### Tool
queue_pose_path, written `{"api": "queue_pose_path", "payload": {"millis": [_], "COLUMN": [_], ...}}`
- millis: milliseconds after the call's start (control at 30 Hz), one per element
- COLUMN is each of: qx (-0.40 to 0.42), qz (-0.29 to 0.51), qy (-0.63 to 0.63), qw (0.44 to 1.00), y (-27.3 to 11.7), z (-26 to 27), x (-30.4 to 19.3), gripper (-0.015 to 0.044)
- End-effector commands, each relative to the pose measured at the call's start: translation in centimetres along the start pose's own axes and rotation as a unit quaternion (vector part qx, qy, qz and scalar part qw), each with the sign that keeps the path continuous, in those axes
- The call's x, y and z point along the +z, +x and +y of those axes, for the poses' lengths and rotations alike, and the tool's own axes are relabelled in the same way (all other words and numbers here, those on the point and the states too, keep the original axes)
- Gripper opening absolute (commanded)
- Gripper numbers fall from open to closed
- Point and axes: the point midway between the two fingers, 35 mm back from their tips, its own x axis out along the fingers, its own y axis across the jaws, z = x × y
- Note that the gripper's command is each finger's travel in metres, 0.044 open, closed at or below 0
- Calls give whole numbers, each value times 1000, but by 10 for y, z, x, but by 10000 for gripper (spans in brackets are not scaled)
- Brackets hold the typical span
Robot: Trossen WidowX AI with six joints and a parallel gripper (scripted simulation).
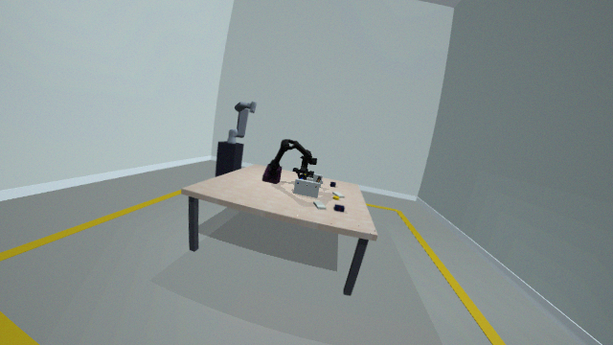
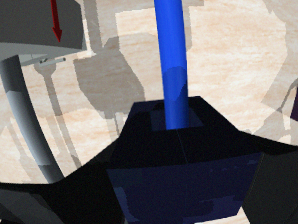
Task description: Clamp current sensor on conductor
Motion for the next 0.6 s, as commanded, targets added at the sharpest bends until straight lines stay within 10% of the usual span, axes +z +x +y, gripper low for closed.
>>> {"api": "queue_pose_path", "payload": {"millis": [0,567], "qx": [0,0], "qz": [0,0], "qy": [1,0], "qw": [1000,1000], "y": [0,0], "z": [0,0], "x": [0,0], "gripper": [256,210]}}
